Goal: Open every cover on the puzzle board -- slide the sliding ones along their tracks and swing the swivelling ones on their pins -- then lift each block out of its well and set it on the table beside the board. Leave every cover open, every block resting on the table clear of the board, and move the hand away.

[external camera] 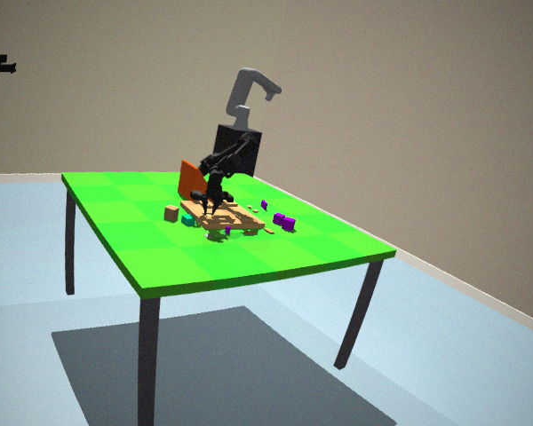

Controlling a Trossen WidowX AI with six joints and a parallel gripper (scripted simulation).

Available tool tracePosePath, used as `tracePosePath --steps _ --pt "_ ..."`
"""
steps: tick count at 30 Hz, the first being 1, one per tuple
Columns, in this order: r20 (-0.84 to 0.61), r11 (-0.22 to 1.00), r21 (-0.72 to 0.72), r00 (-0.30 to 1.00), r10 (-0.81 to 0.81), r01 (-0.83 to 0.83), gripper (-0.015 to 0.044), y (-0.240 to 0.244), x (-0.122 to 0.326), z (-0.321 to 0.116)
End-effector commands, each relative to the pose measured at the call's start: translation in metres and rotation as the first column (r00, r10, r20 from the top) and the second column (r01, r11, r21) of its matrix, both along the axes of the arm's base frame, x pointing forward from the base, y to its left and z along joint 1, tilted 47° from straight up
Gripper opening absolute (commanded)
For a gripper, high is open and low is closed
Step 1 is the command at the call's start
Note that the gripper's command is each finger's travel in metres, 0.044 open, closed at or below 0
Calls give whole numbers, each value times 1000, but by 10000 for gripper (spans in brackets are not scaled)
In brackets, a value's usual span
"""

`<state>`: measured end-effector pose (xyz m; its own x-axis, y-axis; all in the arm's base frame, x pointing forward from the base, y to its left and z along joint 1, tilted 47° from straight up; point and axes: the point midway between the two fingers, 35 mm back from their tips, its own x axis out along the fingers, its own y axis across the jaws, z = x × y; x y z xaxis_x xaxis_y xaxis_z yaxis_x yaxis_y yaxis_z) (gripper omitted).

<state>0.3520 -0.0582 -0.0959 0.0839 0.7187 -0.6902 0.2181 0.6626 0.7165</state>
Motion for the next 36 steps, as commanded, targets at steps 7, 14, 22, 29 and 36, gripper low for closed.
tracePosePath --steps 7,14,22,29,36 --pt "-9 1000 7 1000 -1 1 144 6 -1 -6" --pt "-1 1000 1 1000 1 -1 97 4 0 -3" --pt "-1 1000 1 1000 1 -1 80 3 0 -2" --pt "-3 1000 1 1000 1 -1 80 -4 0 4" --pt "-5 1000 1 1000 0 0 80 -11 -1 10"
